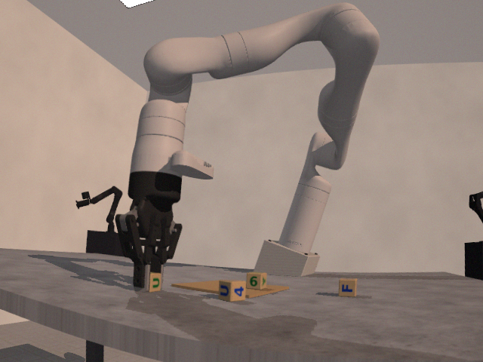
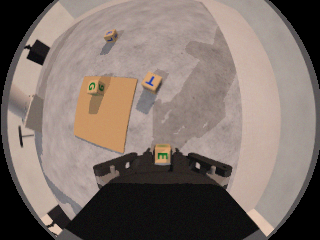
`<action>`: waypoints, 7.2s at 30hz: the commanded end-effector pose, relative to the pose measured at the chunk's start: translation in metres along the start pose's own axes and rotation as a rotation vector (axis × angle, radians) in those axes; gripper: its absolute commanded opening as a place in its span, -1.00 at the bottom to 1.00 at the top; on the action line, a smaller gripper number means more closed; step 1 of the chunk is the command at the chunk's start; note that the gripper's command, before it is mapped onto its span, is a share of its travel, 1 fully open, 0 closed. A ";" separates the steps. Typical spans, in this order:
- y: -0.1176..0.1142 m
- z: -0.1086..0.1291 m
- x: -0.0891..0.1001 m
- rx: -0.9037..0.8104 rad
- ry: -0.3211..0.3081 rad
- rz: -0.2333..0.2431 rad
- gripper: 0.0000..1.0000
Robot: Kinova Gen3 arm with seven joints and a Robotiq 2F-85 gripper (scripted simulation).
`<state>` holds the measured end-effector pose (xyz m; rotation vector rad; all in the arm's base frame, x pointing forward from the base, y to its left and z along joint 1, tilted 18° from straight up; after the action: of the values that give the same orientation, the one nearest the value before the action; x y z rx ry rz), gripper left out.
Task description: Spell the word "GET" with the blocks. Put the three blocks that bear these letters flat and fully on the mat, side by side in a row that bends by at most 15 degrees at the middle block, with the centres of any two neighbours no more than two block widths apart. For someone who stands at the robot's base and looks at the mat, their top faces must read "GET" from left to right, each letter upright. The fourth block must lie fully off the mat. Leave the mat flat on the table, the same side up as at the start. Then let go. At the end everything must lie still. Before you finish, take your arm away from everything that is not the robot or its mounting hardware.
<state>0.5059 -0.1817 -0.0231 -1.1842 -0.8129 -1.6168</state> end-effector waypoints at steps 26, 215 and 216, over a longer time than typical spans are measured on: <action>0.000 0.000 0.001 0.000 0.000 -0.001 -0.57; -0.139 0.052 0.005 -0.056 0.000 -0.001 -0.42; -0.139 0.052 0.005 -0.056 0.000 -0.001 -0.42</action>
<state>0.3910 -0.0896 -0.0005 -1.2236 -0.7720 -1.6485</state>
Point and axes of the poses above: the point where the finger pads meet when closed, its own x axis back along the fingers, its own y axis across the jaws, z = x × y, the point moved 4 cm from there along x, back along the fingers, and after that the axes turned 10 degrees about -x, right-handed, at the moved point
